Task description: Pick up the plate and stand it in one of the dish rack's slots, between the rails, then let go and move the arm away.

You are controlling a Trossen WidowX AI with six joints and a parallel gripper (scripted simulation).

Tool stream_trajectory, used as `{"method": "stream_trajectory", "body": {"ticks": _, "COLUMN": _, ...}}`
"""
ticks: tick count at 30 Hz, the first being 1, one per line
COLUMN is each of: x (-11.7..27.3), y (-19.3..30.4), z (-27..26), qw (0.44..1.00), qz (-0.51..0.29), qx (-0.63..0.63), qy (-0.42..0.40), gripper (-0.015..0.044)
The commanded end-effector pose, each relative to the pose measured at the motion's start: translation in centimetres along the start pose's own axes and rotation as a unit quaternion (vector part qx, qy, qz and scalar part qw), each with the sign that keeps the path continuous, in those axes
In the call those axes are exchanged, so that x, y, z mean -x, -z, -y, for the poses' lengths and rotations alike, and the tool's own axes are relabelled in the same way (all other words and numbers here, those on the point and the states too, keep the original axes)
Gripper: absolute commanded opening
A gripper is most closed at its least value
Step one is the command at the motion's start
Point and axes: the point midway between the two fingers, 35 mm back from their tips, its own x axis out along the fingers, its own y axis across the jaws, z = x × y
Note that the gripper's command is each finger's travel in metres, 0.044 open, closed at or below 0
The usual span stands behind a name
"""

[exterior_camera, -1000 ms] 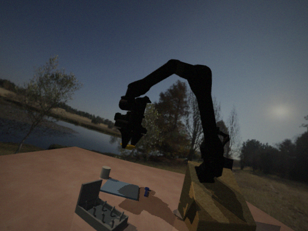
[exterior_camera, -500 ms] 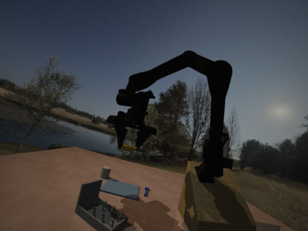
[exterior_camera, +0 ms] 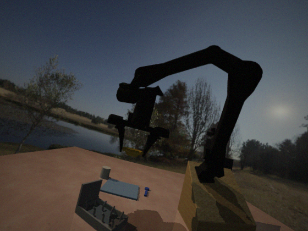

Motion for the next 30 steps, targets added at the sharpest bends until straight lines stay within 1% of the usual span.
{"method": "stream_trajectory", "body": {"ticks": 1, "x": 0.0, "y": 1.9, "z": 0.7, "qw": 0.997, "qz": -0.004, "qx": -0.082, "qy": -0.001, "gripper": 0.0}}
{"method": "stream_trajectory", "body": {"ticks": 8, "x": -0.2, "y": 4.5, "z": 1.7, "qw": 0.98, "qz": -0.008, "qx": -0.2, "qy": 0.001, "gripper": 0.0}}
{"method": "stream_trajectory", "body": {"ticks": 16, "x": -0.5, "y": 7.0, "z": 3.1, "qw": 0.947, "qz": -0.012, "qx": -0.32, "qy": 0.004, "gripper": 0.0}}
{"method": "stream_trajectory", "body": {"ticks": 24, "x": -0.6, "y": 7.1, "z": 3.1, "qw": 0.947, "qz": -0.01, "qx": -0.321, "qy": 0.005, "gripper": 0.0}}
{"method": "stream_trajectory", "body": {"ticks": 30, "x": -2.5, "y": 6.0, "z": 3.6, "qw": 0.959, "qz": 0.053, "qx": -0.279, "qy": 0.018, "gripper": 0.0}}
